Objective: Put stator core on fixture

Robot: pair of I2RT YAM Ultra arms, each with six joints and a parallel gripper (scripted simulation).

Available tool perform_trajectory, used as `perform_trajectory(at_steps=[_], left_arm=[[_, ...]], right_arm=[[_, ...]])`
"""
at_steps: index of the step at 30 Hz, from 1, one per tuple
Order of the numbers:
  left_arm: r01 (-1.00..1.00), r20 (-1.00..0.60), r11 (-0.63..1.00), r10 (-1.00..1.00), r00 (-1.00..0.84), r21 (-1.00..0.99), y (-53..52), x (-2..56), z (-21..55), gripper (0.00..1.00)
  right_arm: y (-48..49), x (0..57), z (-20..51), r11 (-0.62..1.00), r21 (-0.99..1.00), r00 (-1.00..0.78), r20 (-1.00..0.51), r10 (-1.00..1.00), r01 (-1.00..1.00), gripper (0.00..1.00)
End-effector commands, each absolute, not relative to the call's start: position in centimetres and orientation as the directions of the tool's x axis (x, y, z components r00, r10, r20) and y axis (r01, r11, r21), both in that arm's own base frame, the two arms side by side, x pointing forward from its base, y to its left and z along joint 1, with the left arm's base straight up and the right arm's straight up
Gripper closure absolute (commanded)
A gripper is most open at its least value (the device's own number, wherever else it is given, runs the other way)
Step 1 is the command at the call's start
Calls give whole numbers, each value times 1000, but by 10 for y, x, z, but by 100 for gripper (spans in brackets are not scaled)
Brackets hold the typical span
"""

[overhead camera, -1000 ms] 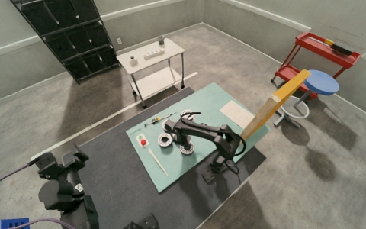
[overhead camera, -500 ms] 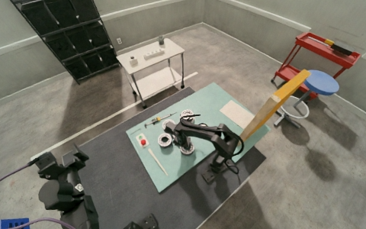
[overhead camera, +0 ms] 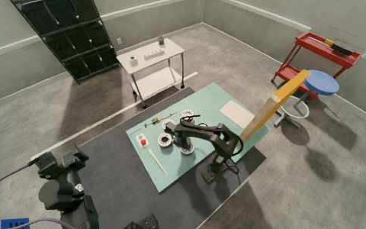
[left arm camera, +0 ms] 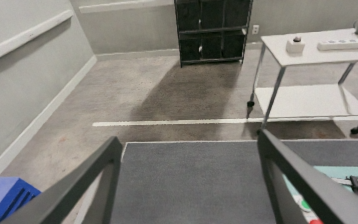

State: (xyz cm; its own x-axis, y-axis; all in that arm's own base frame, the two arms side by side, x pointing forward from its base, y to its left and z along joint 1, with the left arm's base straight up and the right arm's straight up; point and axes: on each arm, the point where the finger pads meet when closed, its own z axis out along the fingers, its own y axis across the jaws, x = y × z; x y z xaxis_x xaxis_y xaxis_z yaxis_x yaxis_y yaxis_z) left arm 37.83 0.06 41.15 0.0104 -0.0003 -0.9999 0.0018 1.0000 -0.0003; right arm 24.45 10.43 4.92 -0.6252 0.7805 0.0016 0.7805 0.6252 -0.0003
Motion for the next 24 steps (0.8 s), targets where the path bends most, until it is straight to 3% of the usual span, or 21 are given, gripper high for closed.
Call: perform_trajectory(at_steps=[1,24], left_arm=[[5,-996,1000,-7,92,-6,0,371,443,0],[5,-996,1000,-7,92,-6,0,371,443,0]], right_arm=[[111,258,59,632,56,-631,-27,775,773,100],[99,249,95,613,23,-613,-20,790,790,100]])
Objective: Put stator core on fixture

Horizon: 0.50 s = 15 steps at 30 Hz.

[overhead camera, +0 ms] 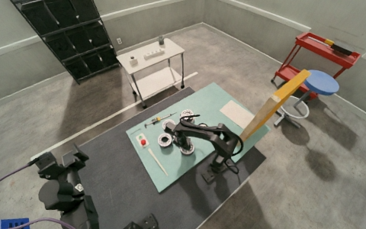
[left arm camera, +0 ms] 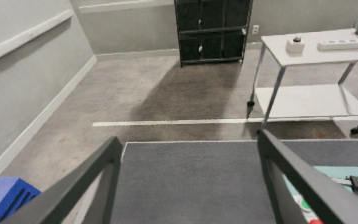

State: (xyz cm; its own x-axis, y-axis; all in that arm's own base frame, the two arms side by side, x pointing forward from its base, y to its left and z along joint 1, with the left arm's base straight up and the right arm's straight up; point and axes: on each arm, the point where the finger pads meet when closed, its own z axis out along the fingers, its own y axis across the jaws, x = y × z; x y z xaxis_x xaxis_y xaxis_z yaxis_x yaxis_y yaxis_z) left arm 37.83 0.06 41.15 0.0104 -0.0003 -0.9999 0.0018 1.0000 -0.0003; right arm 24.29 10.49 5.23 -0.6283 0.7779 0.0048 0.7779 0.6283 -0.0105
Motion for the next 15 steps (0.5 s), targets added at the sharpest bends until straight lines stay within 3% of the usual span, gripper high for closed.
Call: perform_trajectory(at_steps=[1,15], left_arm=[[5,-996,1000,-7,92,-6,0,371,443,0],[5,-996,1000,-7,92,-6,0,371,443,0]], right_arm=[[100,249,98,615,25,-614,-21,789,788,100],[100,248,121,621,24,-621,-26,784,783,100]])
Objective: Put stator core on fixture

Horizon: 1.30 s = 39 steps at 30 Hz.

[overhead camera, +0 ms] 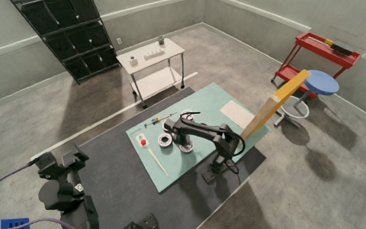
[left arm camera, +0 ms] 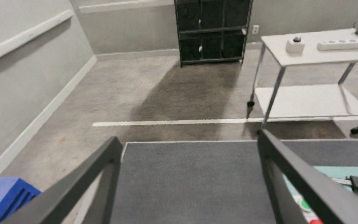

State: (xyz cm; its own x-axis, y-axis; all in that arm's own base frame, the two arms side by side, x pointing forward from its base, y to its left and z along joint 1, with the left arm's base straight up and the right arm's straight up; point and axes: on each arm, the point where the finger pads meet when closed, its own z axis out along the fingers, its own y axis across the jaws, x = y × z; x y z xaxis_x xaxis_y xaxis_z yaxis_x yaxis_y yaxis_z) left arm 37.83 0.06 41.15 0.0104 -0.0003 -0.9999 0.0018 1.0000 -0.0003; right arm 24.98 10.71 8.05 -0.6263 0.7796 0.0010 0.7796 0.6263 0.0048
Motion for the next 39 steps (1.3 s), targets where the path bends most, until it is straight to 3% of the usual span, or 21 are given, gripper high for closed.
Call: perform_trajectory(at_steps=[1,27,39], left_arm=[[5,-996,1000,-7,92,-6,0,371,443,0],[5,-996,1000,-7,92,-6,0,371,443,0],[5,-996,1000,-7,92,-6,0,371,443,0]], right_arm=[[97,248,124,615,28,-614,-27,788,788,100],[97,251,150,617,57,-616,-41,787,785,100],[69,260,150,546,57,-545,-39,837,836,100]])
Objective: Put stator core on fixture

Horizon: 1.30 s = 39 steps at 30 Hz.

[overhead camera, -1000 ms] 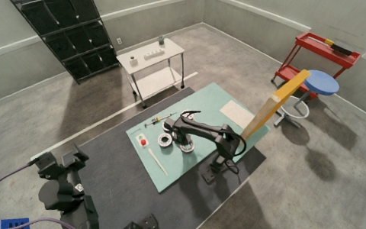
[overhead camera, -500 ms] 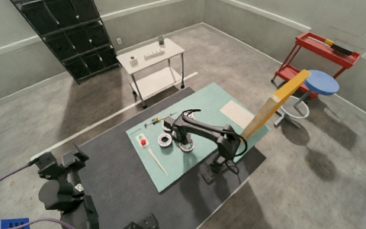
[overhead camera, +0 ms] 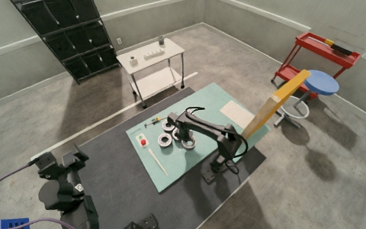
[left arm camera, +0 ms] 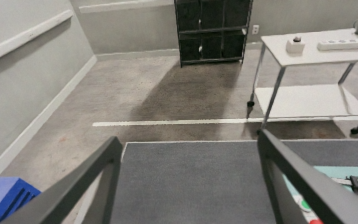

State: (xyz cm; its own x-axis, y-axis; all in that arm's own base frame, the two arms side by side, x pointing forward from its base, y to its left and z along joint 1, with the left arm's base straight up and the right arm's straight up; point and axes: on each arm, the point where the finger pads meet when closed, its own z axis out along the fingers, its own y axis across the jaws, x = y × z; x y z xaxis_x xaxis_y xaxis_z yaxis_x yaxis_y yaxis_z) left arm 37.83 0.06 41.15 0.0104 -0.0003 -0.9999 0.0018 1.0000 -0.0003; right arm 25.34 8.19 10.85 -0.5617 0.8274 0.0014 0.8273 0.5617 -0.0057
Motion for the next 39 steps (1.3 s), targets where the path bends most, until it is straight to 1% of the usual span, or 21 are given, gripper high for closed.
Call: perform_trajectory(at_steps=[1,11,14,19,20,26,28,29,30,35,37,39], left_arm=[[5,-996,1000,-7,92,-6,0,371,443,0],[5,-996,1000,-7,92,-6,0,371,443,0],[5,-996,1000,-7,92,-6,0,371,443,0],[5,-996,1000,-7,92,-6,0,371,443,0],[5,-996,1000,-7,92,-6,0,371,443,0],[5,-996,1000,-7,92,-6,0,371,443,0],[5,-996,1000,-7,92,-6,0,371,443,0],[5,-996,1000,-7,92,-6,0,371,443,0],[5,-996,1000,-7,92,-6,0,371,443,0],[5,-996,1000,-7,92,-6,0,371,443,0],[5,-996,1000,-7,92,-6,0,371,443,0],[5,-996,1000,-7,92,-6,0,371,443,0]], right_arm=[[67,261,150,539,57,-538,-39,842,840,100],[50,265,146,490,44,-489,-34,872,871,100],[41,269,130,462,-12,-462,-13,887,887,100],[27,276,146,422,51,-420,-38,907,905,100],[25,276,131,415,-1,-415,-21,910,910,100],[13,281,145,378,52,-376,-39,926,924,100],[13,281,145,378,52,-376,-39,926,924,100],[9,282,130,364,1,-364,-21,931,931,100],[6,283,128,355,-4,-355,-19,935,935,100],[-9,289,144,313,56,-310,-42,950,948,100],[-14,289,125,297,-10,-297,-20,955,955,100],[-18,291,135,282,27,-281,-33,959,959,100]])
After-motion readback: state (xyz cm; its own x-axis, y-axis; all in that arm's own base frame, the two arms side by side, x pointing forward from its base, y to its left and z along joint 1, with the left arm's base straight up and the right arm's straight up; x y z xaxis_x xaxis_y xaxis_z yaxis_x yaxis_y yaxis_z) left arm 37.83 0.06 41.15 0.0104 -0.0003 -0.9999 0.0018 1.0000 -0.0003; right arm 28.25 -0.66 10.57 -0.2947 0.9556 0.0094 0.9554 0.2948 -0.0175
